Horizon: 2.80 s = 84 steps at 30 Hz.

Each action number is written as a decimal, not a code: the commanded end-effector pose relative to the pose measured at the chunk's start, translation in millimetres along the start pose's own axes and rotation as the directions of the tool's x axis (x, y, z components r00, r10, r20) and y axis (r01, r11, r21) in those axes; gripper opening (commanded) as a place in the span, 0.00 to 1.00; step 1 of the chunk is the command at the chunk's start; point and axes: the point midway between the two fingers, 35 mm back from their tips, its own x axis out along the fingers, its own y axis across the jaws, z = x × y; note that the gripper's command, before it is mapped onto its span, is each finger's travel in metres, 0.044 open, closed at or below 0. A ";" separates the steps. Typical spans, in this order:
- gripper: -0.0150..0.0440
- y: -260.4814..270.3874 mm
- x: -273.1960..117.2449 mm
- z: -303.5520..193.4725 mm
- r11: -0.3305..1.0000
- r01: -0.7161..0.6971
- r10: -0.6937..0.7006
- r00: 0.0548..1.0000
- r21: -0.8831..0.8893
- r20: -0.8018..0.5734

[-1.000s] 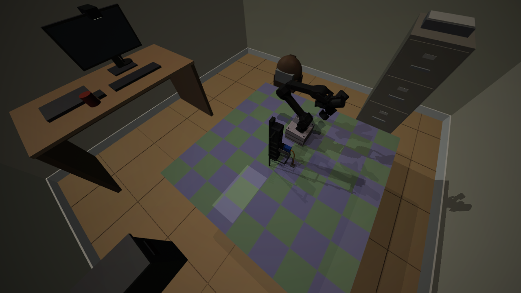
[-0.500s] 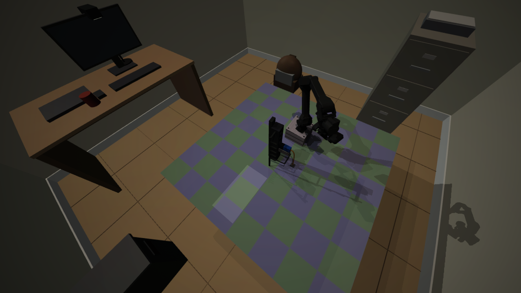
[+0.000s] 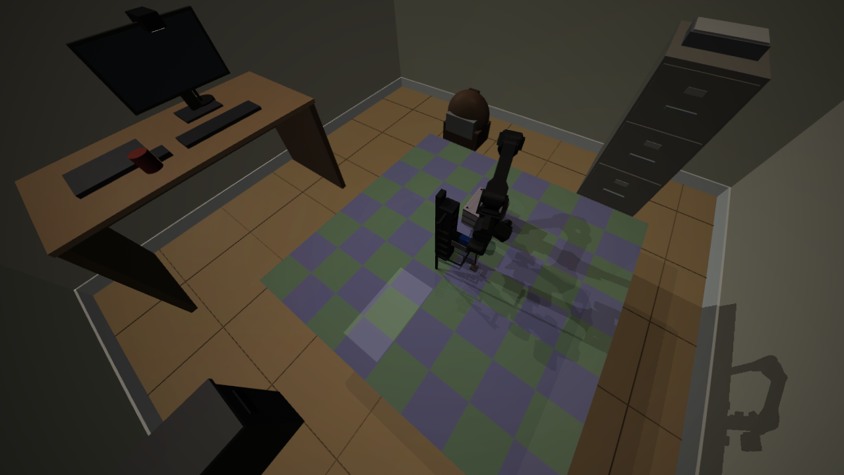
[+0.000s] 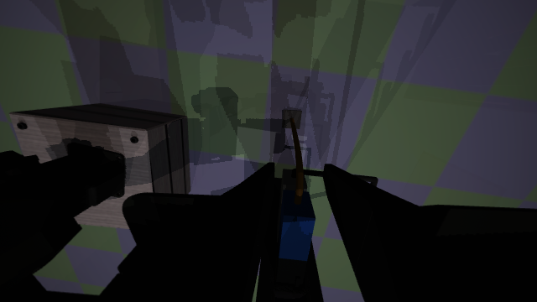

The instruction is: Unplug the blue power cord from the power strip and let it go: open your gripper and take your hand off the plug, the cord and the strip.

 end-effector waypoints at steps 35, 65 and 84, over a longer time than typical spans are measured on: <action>0.53 -2.3 -0.8 -52.0 0.998 -0.004 0.006 0.999 0.064 -0.034; 0.25 -3.2 8.5 -50.1 0.998 -0.003 0.005 0.999 0.067 -0.037; 0.25 -7.1 9.4 -20.4 0.998 -0.004 0.006 0.999 0.066 -0.033</action>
